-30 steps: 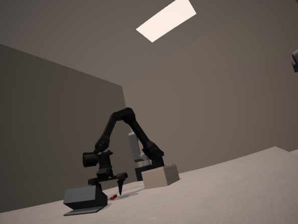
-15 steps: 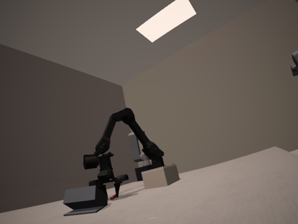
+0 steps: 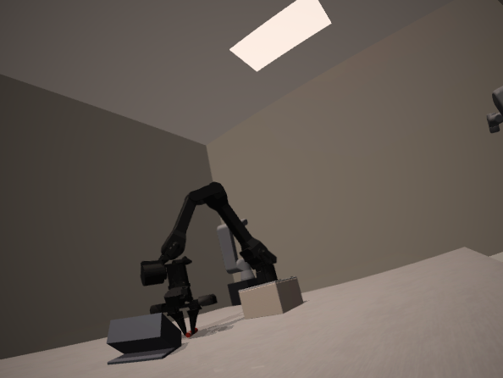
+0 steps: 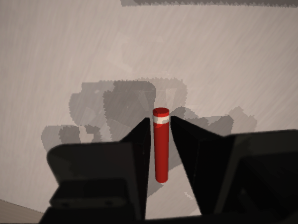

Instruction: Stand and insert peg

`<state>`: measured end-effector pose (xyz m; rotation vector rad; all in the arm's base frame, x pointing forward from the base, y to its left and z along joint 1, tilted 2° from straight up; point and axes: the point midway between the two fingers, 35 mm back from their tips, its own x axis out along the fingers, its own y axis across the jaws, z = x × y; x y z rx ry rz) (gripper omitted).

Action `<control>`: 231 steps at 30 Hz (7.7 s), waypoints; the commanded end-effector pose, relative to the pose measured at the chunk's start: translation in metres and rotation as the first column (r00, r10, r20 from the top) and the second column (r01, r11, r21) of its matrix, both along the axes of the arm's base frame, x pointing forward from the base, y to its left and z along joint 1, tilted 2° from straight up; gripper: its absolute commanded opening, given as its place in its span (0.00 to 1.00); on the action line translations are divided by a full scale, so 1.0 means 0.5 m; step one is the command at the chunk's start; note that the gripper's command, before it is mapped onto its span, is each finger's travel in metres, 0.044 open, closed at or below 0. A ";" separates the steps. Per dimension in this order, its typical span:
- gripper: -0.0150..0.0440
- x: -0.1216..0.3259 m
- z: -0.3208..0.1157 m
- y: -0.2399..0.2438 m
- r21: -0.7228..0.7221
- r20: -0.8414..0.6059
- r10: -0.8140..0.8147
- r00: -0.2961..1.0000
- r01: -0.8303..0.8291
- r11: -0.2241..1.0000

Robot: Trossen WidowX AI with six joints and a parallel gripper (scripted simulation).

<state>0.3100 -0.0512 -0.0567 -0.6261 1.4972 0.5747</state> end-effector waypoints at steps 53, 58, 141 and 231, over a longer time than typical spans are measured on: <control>0.34 -0.027 0.046 -0.025 0.253 0.266 -0.024 0.964 -0.046 0.966; 0.34 -0.031 0.050 -0.029 0.280 0.295 -0.031 0.955 -0.055 0.958; 0.34 -0.110 0.084 -0.101 0.617 0.662 -0.261 0.702 -0.313 0.722; 0.34 -0.148 0.069 -0.140 0.687 0.692 -0.394 0.605 -0.383 0.618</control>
